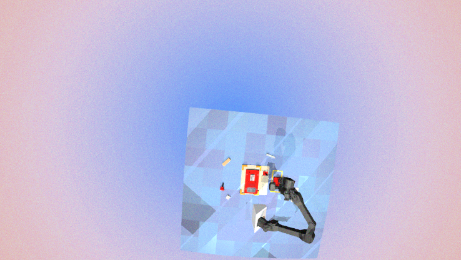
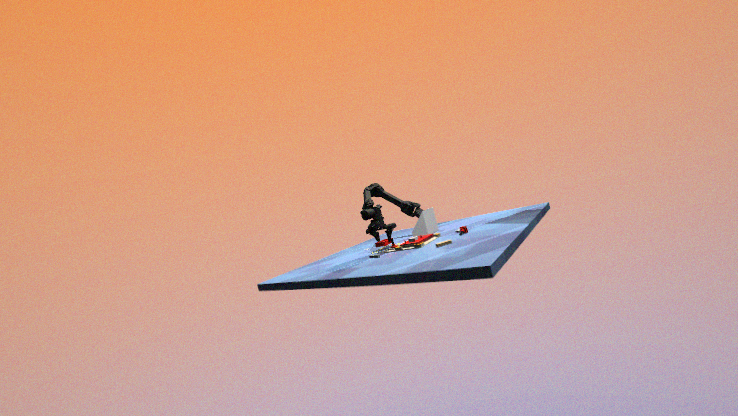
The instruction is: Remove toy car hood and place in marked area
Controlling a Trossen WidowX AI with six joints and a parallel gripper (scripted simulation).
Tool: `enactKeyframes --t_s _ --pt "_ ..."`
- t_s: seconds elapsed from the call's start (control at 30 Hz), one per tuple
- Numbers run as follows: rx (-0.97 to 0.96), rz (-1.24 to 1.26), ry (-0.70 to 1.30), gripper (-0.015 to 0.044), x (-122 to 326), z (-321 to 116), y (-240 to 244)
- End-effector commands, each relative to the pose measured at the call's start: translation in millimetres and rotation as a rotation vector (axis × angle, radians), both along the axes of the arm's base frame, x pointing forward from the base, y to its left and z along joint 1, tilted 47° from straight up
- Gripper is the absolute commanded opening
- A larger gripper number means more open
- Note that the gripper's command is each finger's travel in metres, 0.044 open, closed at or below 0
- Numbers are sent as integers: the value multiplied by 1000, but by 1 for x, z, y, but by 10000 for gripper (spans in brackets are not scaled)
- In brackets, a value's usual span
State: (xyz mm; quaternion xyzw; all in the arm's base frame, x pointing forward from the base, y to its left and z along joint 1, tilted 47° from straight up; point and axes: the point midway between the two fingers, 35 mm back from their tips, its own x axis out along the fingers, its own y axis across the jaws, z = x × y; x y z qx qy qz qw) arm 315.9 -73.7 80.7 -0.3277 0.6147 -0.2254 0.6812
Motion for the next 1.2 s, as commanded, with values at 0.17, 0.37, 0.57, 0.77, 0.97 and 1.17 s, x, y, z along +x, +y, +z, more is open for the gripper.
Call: enactKeyframes --t_s 0.17,0.37,0.57,0.77,0.97,1.17 --pt "-7 3 3 0 0 -2 -3" --pt "-7 3 3 0 0 -4 -5" --pt "-7 3 3 0 1 -6 -7" --pt "-7 3 3 0 1 -8 -9" --pt "-7 3 3 0 2 -10 -12" --pt "-8 3 3 0 2 -12 -14"
